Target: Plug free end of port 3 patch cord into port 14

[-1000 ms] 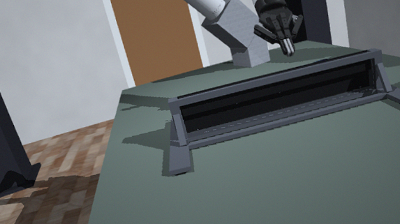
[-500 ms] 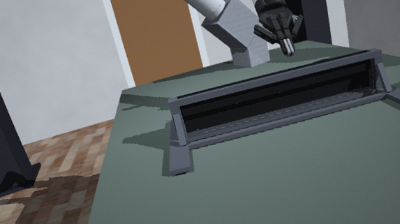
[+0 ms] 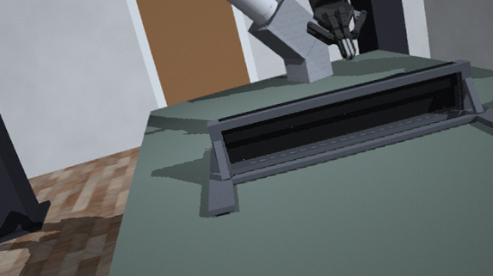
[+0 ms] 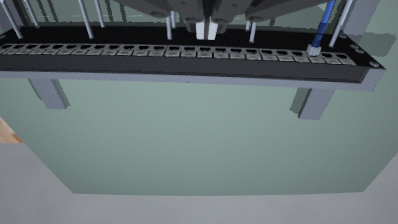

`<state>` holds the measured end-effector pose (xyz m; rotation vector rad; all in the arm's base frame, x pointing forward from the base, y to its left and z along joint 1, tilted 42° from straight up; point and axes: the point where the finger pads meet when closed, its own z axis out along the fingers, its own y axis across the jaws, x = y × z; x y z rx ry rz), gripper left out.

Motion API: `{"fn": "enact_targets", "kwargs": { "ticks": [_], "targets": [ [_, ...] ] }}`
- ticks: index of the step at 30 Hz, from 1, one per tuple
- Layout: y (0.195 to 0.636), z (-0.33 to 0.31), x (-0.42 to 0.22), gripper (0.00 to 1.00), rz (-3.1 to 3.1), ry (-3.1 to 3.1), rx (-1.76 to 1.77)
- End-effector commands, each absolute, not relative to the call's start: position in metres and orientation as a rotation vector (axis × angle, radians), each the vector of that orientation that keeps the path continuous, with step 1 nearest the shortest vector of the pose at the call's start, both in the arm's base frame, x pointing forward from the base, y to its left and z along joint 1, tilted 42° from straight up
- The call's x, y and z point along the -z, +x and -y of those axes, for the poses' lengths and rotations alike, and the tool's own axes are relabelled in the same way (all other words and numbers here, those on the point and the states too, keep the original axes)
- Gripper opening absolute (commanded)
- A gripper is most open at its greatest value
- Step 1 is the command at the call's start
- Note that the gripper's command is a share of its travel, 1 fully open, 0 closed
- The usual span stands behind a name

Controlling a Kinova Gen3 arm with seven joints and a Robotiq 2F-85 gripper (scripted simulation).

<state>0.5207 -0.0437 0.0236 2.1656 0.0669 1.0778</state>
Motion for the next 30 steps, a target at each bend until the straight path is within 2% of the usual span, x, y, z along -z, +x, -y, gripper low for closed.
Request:
{"fn": "enact_targets", "kwargs": {
  "ticks": [1, 17, 30],
  "targets": [
    [0.51, 0.026, -0.033, 0.0, -0.086, 2.172, -1.091],
    [0.451, -0.02, -0.066, 0.0, -0.086, 2.172, -1.091],
    [0.443, -0.026, -0.071, 0.0, -0.086, 2.171, -1.091]
  ]
}}
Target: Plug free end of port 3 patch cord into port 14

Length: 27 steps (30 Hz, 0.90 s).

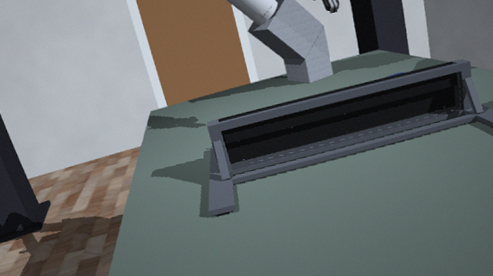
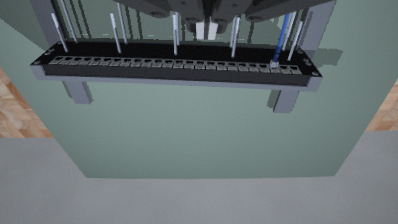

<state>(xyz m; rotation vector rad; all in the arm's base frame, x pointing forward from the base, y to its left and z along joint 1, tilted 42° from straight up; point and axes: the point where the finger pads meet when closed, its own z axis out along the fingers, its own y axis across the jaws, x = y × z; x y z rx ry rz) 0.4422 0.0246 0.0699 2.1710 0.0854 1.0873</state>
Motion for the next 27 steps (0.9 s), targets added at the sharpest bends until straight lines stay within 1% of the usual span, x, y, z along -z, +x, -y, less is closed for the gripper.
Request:
{"fn": "enact_targets", "kwargs": {
  "ticks": [1, 11, 27],
  "targets": [
    [0.442, -0.026, -0.071, 0.0, -0.086, 2.171, -1.091],
    [0.439, -0.014, -0.08, 0.0, -0.086, 2.171, -1.091],
    [0.423, 0.038, -0.122, 0.0, -0.086, 2.172, -1.091]
  ]
}}
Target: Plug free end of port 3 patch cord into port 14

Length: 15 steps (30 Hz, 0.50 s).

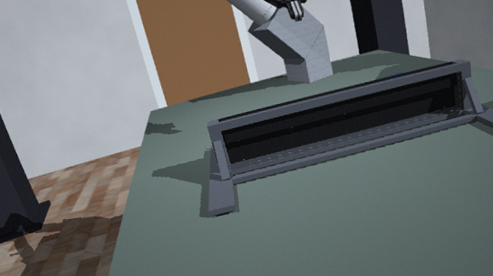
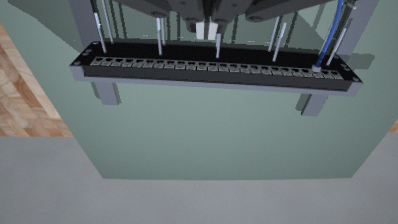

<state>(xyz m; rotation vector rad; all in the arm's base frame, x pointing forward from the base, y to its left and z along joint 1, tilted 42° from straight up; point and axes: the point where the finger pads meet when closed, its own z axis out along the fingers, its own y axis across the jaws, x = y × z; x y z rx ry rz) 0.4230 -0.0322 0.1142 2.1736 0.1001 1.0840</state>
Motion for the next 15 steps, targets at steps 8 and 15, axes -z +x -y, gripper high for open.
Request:
{"fn": "enact_targets", "kwargs": {
  "ticks": [8, 15],
  "targets": [
    [0.419, 0.049, -0.131, 0.0, -0.067, 2.157, -1.087],
    [0.42, 0.05, -0.131, 0.0, -0.065, 2.156, -1.087]
  ]
}}
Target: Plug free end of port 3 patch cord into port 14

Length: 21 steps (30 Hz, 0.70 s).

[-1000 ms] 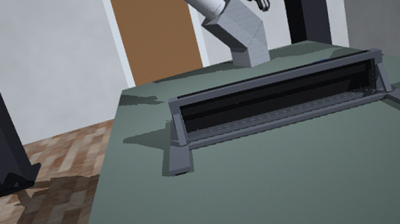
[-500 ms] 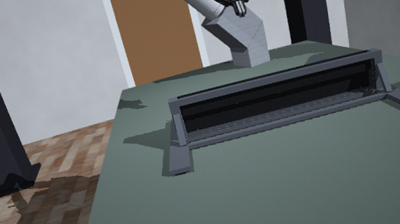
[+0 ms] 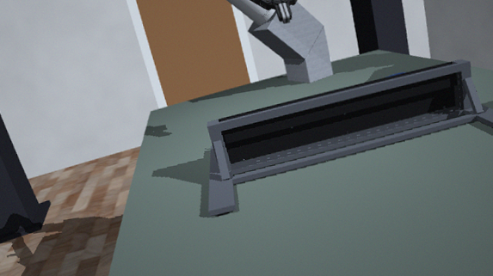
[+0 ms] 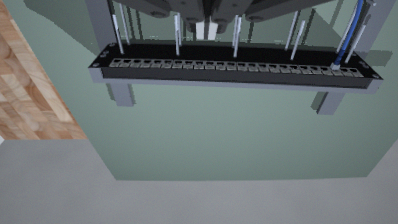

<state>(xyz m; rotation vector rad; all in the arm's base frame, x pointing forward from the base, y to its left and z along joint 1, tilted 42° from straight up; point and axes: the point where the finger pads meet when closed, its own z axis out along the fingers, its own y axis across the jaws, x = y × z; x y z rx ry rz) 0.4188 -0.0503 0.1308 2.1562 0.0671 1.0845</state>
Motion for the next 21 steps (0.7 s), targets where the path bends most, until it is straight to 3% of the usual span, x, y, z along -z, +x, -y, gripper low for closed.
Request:
{"fn": "enact_targets", "kwargs": {
  "ticks": [1, 21],
  "targets": [
    [0.42, 0.051, -0.131, 0.0, -0.065, 2.155, -1.086],
    [0.449, 0.073, -0.115, 0.0, -0.086, 2.172, -1.091]
  ]
}}
